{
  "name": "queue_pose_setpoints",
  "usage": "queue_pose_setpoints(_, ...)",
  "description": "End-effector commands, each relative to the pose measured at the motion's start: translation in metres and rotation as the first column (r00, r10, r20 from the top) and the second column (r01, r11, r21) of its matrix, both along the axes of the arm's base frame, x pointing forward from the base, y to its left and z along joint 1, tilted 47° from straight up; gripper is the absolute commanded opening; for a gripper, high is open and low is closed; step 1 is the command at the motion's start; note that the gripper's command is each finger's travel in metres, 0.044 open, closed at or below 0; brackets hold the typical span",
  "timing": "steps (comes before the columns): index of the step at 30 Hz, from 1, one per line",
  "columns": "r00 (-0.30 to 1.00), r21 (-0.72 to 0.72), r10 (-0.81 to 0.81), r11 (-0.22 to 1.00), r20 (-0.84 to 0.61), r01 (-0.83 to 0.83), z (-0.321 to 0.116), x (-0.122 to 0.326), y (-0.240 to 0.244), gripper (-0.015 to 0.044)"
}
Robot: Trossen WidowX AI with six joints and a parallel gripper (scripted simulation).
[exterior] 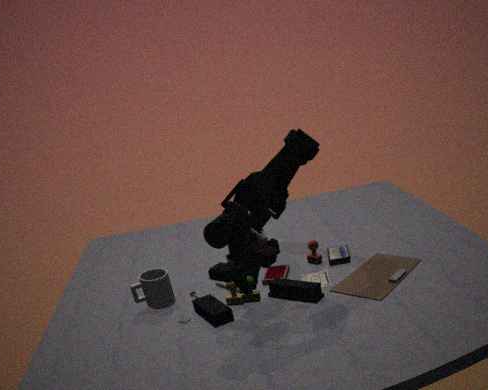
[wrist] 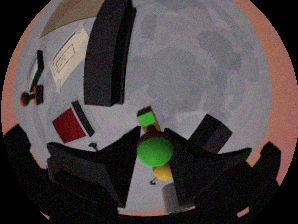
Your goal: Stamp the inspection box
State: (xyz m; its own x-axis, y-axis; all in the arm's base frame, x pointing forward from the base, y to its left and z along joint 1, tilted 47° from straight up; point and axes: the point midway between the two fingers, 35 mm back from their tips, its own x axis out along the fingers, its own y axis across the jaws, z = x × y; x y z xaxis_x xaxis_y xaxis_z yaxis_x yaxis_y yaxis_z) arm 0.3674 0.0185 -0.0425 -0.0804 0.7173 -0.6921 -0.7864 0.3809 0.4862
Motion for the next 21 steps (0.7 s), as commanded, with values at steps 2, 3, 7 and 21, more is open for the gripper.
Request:
queue_pose_setpoints(2, 1.000, -0.004, 0.003, 1.000, 0.003, -0.003, 0.0018, 0.0004, -0.0022, 0.0000)
queue_pose_setpoints(3, 1.000, -0.004, 0.003, 1.000, 0.003, -0.003, 0.0021, 0.0005, -0.0025, 0.0000)
queue_pose_setpoints(7, 1.000, -0.004, 0.003, 1.000, 0.003, -0.003, 0.0034, 0.0007, -0.0040, 0.0000)
queue_pose_setpoints(21, 1.000, -0.005, 0.001, 1.000, 0.005, -0.001, 0.0080, 0.0015, -0.0090, 0.0000)
